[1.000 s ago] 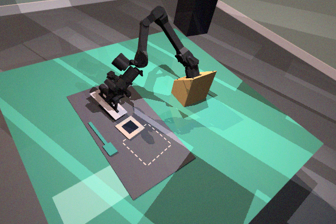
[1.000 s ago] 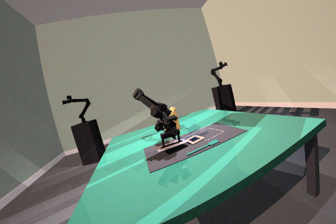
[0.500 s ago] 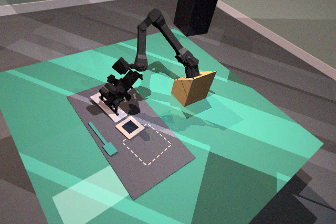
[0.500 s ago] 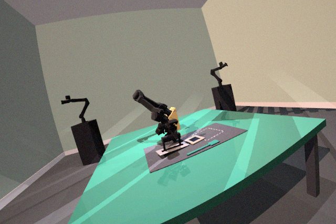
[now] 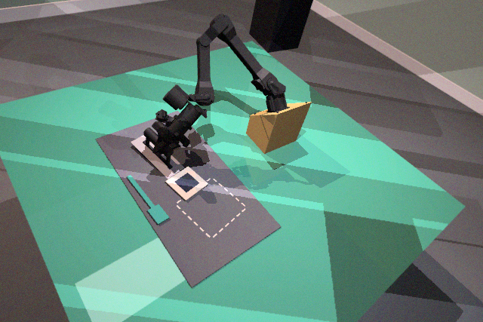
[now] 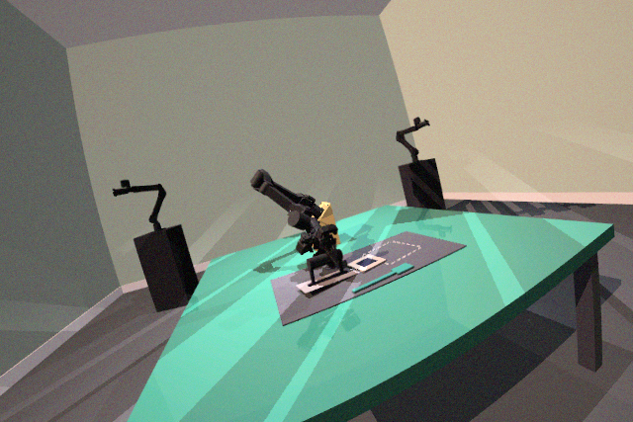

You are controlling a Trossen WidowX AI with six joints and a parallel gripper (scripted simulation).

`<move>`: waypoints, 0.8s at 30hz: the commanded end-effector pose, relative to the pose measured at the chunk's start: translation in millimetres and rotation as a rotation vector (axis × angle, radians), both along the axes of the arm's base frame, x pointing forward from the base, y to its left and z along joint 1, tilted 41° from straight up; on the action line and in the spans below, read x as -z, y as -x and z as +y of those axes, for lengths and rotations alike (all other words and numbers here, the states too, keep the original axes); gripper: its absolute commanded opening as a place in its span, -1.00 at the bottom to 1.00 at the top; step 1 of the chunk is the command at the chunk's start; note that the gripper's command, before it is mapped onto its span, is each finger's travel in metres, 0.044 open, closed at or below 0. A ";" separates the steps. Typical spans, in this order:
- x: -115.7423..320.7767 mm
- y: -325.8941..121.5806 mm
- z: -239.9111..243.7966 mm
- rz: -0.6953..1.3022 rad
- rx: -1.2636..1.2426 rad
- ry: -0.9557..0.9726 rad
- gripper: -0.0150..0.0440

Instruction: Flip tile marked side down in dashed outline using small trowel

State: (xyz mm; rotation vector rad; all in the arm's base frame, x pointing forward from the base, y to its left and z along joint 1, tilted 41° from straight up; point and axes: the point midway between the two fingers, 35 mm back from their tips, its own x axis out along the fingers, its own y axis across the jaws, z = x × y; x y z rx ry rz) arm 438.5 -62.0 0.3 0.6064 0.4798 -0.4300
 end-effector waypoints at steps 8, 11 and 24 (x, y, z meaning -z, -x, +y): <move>14.0 5.7 16.8 0.006 -0.011 -0.004 -0.49; 17.0 7.4 20.1 0.006 -0.011 -0.004 -0.49; 27.2 13.6 31.3 0.005 -0.011 -0.004 -0.49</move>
